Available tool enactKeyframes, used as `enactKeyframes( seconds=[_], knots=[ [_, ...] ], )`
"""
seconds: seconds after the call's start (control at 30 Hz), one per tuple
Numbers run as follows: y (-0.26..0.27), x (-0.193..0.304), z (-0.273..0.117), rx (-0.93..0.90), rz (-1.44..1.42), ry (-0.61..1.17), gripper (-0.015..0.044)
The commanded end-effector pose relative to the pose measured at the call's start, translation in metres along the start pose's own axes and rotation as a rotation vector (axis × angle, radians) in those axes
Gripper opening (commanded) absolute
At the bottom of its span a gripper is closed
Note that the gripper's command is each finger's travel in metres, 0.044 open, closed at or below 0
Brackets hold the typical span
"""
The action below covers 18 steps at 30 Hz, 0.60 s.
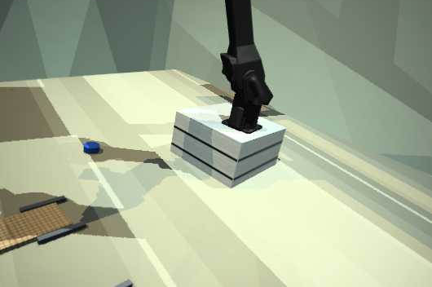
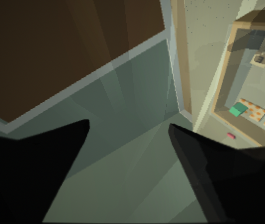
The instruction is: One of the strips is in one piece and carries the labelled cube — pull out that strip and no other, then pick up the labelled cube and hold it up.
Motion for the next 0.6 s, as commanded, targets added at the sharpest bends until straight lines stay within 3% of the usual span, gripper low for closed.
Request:
enactKeyframes(
  seconds=[0.0, 0.57],
  knots=[
    [-0.042, 0.055, 0.014, 0.083, -0.400, -0.074, 0.0400],
    [-0.150, 0.139, -0.004, 0.364, -1.272, -0.093, 0.0400]
  ],
)
Point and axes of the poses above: the point midway between the two fingers, 35 mm back from their tips, its own z axis out along the fingers, its own y axis across the jaws, x = y × z, the point moved 4 cm from there along -z, back along the fingers, and after that the axes turned 5 degrees about -z, right-handed, at the moved point
